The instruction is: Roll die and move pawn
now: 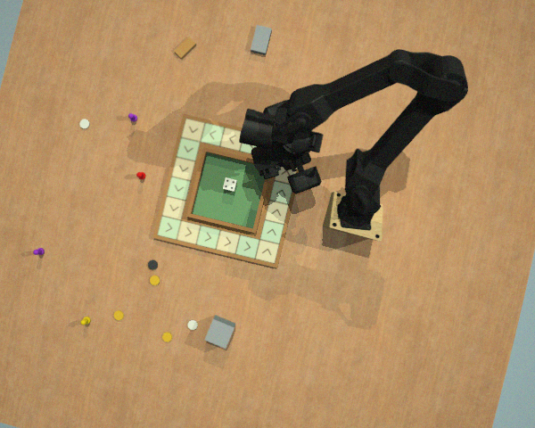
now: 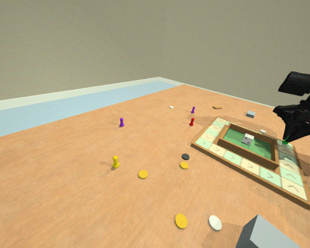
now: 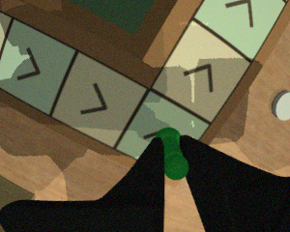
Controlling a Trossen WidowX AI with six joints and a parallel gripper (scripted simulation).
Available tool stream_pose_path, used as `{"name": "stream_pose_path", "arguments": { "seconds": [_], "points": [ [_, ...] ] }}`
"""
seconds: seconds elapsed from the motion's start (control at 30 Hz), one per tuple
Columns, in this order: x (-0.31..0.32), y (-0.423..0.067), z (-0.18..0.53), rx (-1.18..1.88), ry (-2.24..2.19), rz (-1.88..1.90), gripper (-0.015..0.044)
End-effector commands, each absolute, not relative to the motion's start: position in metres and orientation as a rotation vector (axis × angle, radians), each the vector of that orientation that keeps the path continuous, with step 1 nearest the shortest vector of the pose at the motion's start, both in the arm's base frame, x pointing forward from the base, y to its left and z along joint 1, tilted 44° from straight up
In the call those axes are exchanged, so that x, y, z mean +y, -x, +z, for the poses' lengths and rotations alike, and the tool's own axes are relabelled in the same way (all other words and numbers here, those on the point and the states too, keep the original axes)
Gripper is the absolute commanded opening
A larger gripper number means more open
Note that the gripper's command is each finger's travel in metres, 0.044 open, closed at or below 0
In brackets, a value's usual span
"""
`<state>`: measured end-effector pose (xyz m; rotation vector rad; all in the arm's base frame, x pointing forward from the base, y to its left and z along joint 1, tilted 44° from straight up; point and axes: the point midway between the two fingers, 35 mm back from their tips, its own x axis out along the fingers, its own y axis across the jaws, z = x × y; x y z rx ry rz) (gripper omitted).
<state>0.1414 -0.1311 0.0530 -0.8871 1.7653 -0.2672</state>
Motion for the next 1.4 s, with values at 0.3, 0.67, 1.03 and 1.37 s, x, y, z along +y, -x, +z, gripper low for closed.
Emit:
{"name": "stream_pose_path", "arguments": {
  "seconds": [0.3,0.67,1.03,1.37],
  "points": [
    [-0.132,-0.141,0.052,1.766,0.887,-0.267,0.0236],
    [-0.095,-0.149,0.089,1.778,0.891,-0.259,0.0440],
    [-0.005,-0.179,0.077,1.651,0.589,-0.559,0.0440],
    [0.032,-0.178,0.068,1.586,0.484,-0.710,0.0440]
  ]
}}
